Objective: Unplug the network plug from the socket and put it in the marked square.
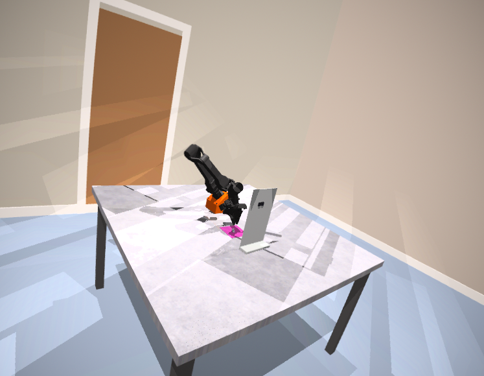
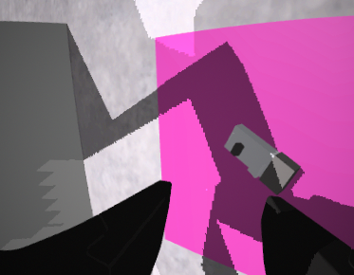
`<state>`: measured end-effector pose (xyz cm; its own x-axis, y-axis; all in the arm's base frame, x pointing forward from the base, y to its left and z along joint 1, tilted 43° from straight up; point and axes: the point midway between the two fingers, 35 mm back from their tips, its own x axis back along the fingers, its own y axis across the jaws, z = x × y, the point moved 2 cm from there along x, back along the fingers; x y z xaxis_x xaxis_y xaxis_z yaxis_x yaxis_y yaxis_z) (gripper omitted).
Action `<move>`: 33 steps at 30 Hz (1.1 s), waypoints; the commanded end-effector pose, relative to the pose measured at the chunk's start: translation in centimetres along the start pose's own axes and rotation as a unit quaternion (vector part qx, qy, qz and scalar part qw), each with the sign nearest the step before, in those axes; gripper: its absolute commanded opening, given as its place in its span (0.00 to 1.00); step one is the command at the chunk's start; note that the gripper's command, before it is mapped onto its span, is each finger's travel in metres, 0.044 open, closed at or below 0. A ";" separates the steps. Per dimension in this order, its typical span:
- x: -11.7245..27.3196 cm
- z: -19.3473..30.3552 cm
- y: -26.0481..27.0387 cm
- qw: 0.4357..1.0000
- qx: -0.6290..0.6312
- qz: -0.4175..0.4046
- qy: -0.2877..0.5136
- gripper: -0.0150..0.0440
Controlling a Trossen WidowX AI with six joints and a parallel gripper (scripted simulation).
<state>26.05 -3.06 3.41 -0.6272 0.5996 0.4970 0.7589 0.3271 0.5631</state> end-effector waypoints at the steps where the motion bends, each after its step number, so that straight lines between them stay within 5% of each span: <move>1: 0.2 0.0 -0.2 1.000 -0.001 0.002 -0.002 0.52; 33: 2.5 0.7 1.7 1.000 -0.003 0.009 0.004 0.52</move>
<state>25.68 -0.73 4.75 -0.6119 0.5980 0.5176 0.7738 0.3175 0.5480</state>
